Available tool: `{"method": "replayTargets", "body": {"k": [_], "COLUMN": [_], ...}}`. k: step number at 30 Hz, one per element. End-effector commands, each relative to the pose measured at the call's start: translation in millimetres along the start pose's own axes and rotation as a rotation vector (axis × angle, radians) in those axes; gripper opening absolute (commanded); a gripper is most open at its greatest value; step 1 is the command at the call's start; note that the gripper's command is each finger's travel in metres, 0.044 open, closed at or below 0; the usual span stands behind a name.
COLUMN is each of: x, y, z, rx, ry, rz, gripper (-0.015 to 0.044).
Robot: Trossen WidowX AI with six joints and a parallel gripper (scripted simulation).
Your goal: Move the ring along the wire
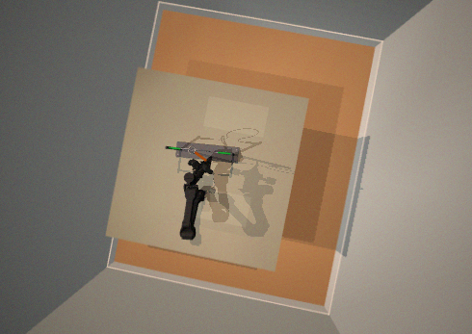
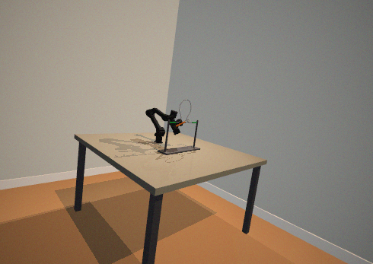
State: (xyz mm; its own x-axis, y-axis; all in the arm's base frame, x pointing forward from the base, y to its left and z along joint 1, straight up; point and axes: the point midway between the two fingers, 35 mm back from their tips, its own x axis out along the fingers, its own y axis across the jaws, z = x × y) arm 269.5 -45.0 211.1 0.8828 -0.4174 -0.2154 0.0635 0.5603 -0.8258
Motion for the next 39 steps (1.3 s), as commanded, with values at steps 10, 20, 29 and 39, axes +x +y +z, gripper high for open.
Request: {"method": "replayTargets", "body": {"k": [10, 20, 29, 39], "x": [1.1, -11.2, -23.6, -35.5], "y": [49.8, 83.2, 105.7, 121.5], "z": [6.8, 20.0, 34.9, 50.1], "rx": [0.281, 0.484, 0.635, 0.744], "ry": [-0.045, -0.021, -0.001, 0.013], "rz": [0.158, 0.277, 0.365, 0.429], "gripper": [-0.015, -0.015, -0.015, -0.015]}}
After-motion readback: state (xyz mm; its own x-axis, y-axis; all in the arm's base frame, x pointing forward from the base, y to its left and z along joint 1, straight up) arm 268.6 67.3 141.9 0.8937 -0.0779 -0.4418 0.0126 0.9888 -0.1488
